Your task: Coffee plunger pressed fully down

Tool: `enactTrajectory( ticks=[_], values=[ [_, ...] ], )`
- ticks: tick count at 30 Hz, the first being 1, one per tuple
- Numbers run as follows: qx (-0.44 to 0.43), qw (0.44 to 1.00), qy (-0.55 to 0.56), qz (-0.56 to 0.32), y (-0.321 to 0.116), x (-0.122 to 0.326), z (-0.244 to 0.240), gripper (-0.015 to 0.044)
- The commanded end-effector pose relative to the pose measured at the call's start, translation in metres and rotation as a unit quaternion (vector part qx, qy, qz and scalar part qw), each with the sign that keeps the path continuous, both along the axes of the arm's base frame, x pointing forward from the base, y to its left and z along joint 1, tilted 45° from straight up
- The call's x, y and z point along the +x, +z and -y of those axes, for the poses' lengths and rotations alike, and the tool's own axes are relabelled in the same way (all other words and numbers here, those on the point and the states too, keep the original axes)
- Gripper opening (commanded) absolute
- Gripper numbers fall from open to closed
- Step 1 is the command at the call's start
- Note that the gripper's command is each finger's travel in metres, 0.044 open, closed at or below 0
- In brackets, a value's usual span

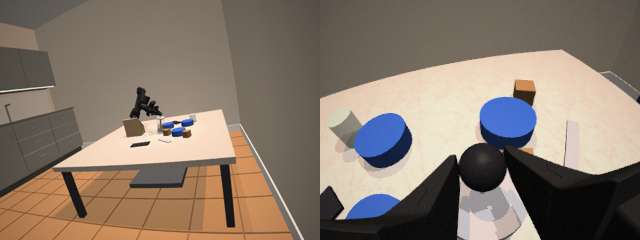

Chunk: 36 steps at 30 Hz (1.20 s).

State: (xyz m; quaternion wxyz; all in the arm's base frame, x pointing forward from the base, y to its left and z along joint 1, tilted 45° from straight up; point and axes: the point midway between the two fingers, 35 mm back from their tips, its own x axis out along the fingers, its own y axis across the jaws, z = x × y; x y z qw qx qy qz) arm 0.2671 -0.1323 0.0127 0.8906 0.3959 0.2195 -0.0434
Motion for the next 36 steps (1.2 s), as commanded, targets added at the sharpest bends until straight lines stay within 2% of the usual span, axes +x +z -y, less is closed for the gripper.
enactTrajectory(
  ticks=[1, 18, 30, 36],
  values=[
    [0.009, 1.0, 0.003, -0.004, -0.0031, 0.0004, -0.0029, 0.0124],
    [0.002, 1.0, 0.0, 0.0, -0.0007, 0.0012, 0.0009, 0.0124],
    [0.002, 1.0, 0.0, 0.0, -0.0007, 0.0012, 0.0009, 0.0439],
    [0.001, 1.0, -0.004, 0.003, 0.0042, -0.0004, 0.0061, 0.044]
  ],
)
